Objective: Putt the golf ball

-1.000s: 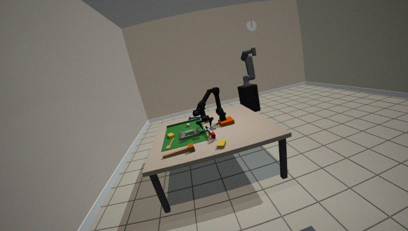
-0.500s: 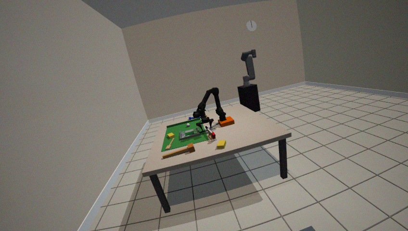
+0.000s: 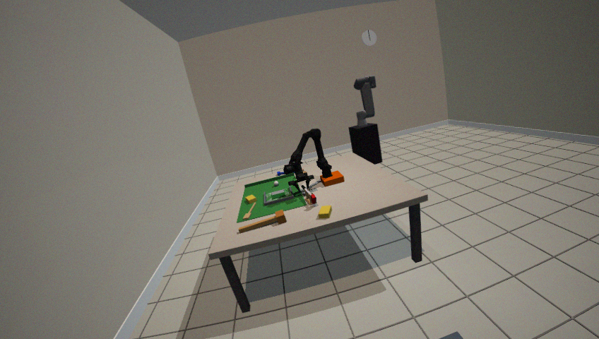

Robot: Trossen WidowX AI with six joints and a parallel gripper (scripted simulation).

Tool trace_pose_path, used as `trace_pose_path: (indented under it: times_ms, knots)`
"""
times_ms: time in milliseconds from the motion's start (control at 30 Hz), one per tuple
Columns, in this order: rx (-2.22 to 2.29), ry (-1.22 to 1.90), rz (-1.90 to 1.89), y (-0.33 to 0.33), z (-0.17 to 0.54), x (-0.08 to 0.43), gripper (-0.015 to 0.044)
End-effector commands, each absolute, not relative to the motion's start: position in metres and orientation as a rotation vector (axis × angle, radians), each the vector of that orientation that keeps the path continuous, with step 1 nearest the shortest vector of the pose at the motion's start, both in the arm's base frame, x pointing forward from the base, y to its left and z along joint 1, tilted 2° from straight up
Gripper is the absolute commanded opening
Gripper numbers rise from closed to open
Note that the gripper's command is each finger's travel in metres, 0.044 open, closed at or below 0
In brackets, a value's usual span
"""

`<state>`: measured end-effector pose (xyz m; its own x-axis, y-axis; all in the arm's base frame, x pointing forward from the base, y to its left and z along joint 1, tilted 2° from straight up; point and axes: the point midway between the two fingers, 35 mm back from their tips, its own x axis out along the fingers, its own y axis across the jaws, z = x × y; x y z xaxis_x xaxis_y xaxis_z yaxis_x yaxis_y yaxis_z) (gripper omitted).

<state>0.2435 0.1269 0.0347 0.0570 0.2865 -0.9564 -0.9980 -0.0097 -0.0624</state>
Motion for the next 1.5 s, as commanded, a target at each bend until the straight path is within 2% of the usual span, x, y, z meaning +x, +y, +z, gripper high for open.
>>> trace_pose_path:
  times_ms: [0, 167, 467, 1067, 1467]
  knots:
    - [-1.034, 0.942, 1.302, 0.127, 0.035, 0.244, 0.0204]
    - [-1.034, 0.942, 1.302, 0.127, 0.035, 0.244, 0.0073]
    - [-1.034, 0.942, 1.302, 0.127, 0.036, 0.244, 0.0]
    - [-1.033, 0.943, 1.303, 0.125, 0.131, 0.239, 0.0]
    - [-0.949, 1.04, 1.17, 0.09, 0.129, 0.259, 0.0]
